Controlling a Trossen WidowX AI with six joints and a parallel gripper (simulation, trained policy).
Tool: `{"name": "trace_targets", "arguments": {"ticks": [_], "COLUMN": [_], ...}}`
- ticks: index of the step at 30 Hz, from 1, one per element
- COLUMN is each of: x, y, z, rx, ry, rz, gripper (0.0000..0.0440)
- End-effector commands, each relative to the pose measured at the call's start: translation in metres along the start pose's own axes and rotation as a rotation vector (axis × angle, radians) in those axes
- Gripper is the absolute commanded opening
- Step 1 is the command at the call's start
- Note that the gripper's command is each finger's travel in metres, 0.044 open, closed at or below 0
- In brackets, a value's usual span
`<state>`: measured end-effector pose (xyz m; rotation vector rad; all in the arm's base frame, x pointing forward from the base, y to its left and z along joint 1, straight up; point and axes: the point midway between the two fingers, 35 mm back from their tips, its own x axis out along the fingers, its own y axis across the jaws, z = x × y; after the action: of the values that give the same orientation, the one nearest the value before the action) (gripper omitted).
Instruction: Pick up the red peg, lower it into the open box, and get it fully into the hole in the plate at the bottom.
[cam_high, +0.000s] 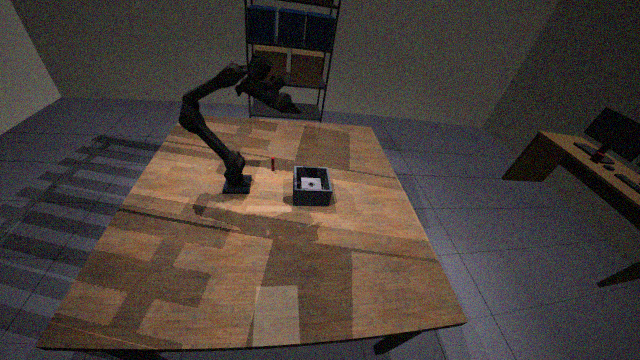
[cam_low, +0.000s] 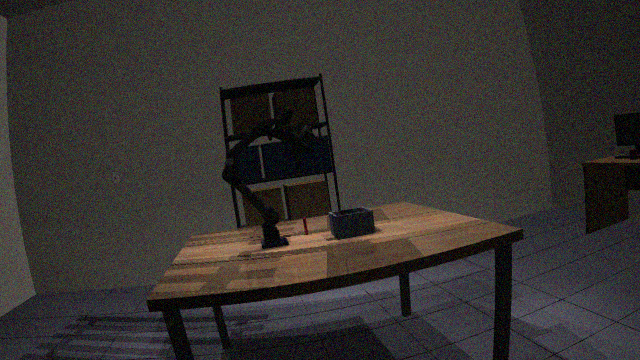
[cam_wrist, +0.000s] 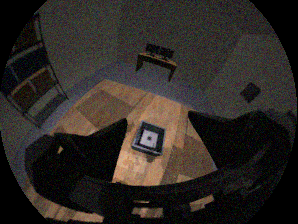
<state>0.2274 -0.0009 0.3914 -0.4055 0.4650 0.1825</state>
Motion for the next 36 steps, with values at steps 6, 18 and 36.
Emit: {"name": "trace_targets", "arguments": {"ticks": [6,18,36], "x": [0.025,0.05,0.071], "y": [0.028,0.073,0.145], "z": [-0.028,-0.07,-0.144], "rx": [0.24,0.55,0.941], "ry": [0.147,0.404,0.843], "rz": [0.089,0.139,-0.023], "gripper": [0.044,0.044,0.044]}}
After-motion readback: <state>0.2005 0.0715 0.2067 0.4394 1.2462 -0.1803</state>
